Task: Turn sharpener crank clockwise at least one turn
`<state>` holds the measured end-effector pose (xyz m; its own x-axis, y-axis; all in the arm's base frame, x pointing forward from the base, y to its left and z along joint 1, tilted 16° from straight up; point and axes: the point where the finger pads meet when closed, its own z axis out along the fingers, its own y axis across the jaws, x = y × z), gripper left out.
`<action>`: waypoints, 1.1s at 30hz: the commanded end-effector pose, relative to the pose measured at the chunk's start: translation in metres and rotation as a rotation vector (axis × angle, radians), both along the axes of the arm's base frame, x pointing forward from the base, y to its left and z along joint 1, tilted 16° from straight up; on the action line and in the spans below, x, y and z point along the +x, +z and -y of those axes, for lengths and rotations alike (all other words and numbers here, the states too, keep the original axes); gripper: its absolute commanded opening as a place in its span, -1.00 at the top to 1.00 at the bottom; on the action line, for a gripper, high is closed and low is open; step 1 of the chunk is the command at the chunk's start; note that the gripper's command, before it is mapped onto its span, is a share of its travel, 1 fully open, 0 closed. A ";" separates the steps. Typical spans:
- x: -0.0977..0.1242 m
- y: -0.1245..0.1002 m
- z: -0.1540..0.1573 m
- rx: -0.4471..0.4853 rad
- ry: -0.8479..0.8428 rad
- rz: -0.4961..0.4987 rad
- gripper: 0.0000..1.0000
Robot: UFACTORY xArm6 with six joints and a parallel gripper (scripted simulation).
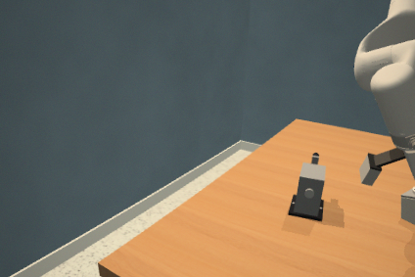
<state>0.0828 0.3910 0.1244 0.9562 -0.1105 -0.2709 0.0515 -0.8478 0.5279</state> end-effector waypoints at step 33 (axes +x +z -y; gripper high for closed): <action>0.107 0.028 0.046 0.108 -0.298 0.181 -1.00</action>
<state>0.1688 0.3542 0.1455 0.9339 -0.3236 -0.1518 -0.2275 -0.8657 0.4460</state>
